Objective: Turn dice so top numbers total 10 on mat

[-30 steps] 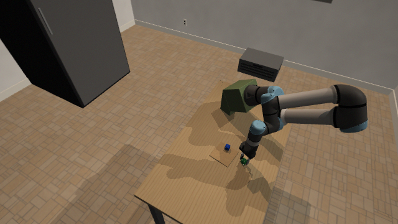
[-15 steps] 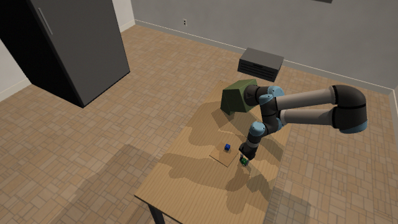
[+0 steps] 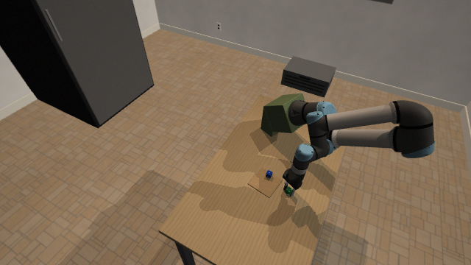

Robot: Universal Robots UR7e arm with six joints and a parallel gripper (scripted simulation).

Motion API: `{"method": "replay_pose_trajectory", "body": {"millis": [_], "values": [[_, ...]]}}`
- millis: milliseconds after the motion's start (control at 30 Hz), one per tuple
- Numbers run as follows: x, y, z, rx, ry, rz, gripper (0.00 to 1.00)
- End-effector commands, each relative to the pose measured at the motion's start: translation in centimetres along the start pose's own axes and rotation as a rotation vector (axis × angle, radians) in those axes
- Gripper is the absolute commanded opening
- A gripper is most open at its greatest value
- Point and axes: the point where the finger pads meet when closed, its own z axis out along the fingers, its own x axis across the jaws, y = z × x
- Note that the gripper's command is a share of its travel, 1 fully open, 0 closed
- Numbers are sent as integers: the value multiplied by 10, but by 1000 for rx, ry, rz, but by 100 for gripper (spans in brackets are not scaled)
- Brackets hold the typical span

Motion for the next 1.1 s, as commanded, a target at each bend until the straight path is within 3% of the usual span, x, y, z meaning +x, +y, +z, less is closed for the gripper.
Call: {"method": "replay_pose_trajectory", "body": {"millis": [0,367,400,1067], "values": [[0,0,0,1,0,0,87],[0,0,0,1,0,0,87],[0,0,0,1,0,0,57],[0,0,0,1,0,0,57]]}}
